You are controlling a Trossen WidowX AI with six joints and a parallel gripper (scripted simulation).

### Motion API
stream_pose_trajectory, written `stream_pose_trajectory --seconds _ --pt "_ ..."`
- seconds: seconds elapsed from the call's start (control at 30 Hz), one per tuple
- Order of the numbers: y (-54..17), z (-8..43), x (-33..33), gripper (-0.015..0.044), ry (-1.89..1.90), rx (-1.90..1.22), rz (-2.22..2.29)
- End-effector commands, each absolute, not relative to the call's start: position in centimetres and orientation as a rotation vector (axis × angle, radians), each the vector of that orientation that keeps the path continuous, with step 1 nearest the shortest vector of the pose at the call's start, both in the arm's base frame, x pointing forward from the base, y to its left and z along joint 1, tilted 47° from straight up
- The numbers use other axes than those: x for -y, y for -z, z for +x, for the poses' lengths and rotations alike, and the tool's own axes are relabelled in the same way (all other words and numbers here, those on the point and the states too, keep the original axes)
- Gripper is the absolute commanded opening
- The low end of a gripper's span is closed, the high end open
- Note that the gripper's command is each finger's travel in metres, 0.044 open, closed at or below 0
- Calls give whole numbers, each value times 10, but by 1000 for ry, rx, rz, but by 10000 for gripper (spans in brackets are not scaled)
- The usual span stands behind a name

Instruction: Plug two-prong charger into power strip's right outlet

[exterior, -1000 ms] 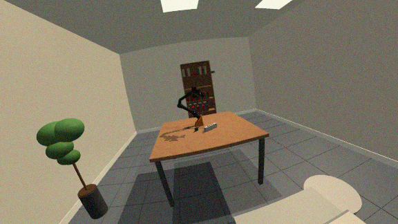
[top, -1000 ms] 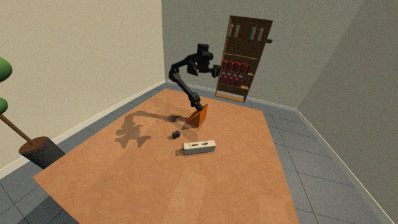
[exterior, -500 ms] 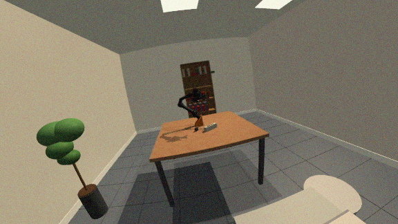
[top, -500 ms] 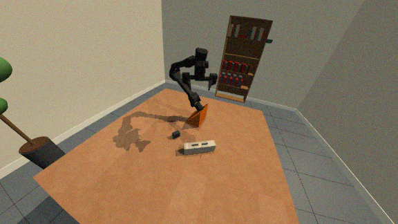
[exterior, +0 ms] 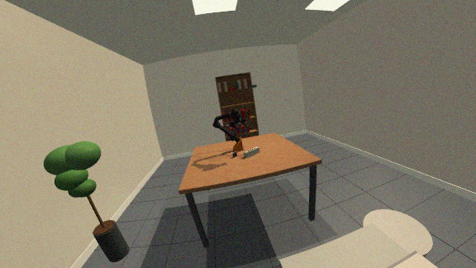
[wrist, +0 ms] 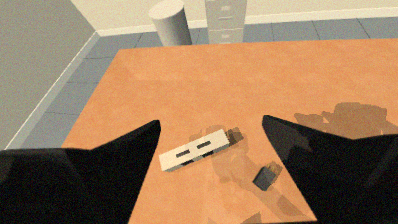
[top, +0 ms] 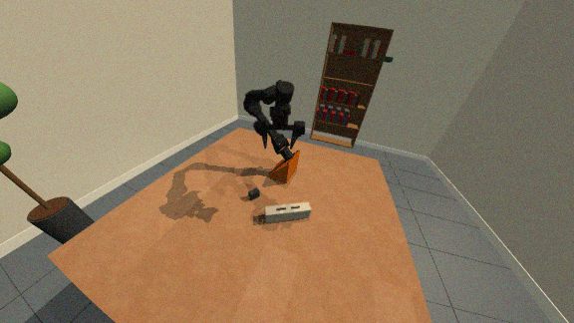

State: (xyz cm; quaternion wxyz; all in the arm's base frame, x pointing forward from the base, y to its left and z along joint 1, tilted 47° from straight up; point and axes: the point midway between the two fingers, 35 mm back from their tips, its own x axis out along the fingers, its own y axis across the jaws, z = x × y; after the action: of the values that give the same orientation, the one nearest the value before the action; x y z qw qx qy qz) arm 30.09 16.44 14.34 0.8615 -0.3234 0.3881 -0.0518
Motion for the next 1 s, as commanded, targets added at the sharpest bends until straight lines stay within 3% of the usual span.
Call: stream_pose_trajectory --seconds 0.0,0.97 --pt "-133 307 -145 440 179 -870 -645" --pt "-88 315 -25 440 608 -1142 -398"
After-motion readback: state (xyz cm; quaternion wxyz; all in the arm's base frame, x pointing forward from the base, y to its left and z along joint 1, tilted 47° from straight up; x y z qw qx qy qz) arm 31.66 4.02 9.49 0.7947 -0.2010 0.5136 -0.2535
